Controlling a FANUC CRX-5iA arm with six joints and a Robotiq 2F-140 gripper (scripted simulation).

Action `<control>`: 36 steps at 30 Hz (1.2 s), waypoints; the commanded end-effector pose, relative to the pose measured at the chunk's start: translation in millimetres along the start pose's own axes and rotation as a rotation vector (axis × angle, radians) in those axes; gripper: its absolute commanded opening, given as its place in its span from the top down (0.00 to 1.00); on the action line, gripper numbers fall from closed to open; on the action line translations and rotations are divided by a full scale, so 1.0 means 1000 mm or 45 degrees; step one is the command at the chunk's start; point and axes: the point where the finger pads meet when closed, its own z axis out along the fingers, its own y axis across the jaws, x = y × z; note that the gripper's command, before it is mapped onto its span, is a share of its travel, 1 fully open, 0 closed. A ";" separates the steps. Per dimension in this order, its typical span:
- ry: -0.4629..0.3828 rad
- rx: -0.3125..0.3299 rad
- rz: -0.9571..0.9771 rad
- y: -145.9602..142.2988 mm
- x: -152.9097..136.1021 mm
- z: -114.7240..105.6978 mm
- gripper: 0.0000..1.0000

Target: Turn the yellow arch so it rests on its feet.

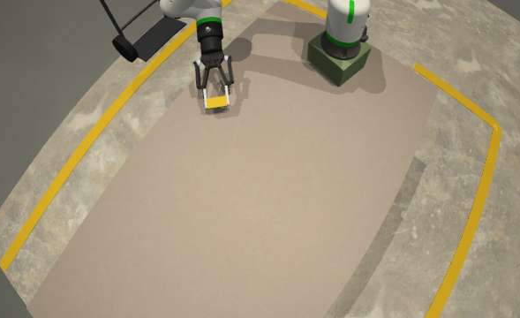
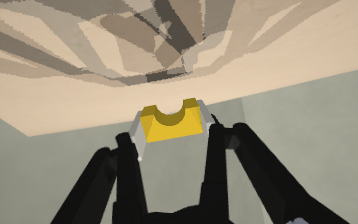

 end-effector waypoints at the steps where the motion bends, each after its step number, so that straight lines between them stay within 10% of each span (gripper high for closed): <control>1: 0.000 0.000 0.000 0.000 0.006 0.003 0.59; 35: 0.000 0.000 0.000 0.000 0.026 0.012 0.59; 36: 0.000 0.000 0.000 0.000 0.026 0.012 0.00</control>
